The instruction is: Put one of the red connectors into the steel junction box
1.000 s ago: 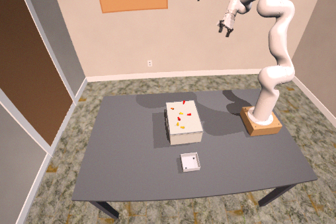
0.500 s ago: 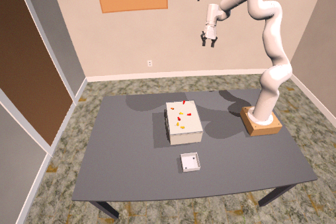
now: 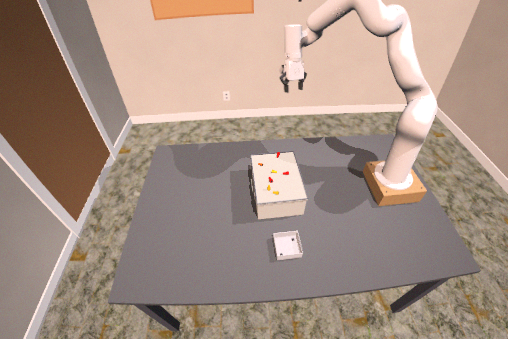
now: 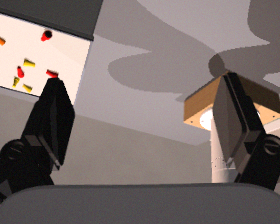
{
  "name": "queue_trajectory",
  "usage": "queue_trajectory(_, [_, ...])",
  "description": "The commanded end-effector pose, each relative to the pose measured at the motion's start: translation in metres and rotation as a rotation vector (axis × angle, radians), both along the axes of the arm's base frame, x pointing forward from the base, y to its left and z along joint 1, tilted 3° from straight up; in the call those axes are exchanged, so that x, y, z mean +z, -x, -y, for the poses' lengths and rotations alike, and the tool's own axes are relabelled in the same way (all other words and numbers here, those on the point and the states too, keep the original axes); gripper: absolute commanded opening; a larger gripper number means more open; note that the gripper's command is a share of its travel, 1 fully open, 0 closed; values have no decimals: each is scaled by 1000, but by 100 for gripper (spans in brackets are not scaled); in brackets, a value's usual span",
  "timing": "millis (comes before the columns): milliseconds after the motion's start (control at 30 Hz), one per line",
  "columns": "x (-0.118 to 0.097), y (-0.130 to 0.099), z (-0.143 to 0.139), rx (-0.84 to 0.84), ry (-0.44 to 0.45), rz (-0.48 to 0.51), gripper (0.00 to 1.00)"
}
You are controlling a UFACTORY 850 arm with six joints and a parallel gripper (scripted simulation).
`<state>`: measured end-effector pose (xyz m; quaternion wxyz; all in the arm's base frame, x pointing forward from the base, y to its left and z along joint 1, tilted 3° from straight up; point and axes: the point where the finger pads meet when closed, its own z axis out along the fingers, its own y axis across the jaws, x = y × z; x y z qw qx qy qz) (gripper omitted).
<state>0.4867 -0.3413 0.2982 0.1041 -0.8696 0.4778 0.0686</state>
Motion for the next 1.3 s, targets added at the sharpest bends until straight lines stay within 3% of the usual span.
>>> queue_trajectory(0, [-23, -39, -35, 25, 65, -22, 100])
queue_trajectory(400, [-73, -111, -141, 102, 195, -6, 100])
queue_trajectory(467, [-73, -111, -141, 102, 195, -6, 100])
queue_trajectory(800, [-105, -148, -228, 162, 265, 42, 100])
queue_trajectory(967, [-113, -155, -251, 178, 278, 58, 100])
queue_trajectory(1267, [-117, -159, -264, 186, 284, 66, 100])
